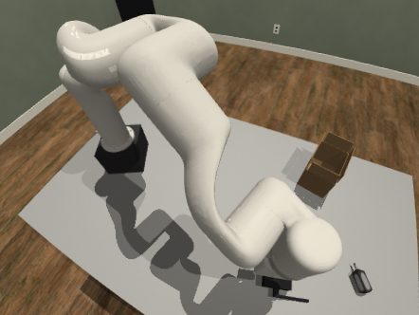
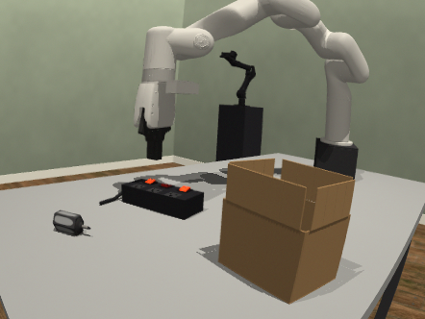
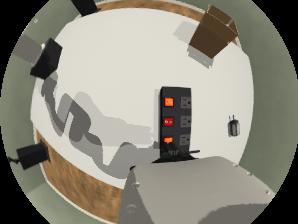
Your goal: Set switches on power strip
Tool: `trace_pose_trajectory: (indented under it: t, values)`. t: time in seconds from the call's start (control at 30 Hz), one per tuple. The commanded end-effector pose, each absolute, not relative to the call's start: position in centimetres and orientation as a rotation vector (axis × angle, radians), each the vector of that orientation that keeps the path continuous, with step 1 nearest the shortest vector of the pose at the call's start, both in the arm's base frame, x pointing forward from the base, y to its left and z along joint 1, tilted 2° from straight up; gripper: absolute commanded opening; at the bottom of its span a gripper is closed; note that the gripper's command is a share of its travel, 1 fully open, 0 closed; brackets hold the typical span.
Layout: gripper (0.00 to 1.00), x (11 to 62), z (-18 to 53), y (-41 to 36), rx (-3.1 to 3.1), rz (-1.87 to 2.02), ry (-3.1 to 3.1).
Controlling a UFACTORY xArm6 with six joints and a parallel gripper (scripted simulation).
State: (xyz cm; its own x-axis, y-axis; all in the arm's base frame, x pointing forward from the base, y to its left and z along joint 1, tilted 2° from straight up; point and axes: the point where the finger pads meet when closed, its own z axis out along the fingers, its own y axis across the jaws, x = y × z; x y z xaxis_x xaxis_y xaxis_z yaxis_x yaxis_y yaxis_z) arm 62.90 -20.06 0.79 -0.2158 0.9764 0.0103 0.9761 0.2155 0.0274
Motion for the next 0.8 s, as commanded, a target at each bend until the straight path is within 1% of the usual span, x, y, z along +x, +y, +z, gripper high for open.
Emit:
trace_pose_trajectory:
  t: [0.0,0.77]
  values:
    - [0.0,63.1,1.0,-20.1,1.958,0.047,2.438]
    - [0.0,63.2,-0.7,-20.1,1.958,0.046,2.438]
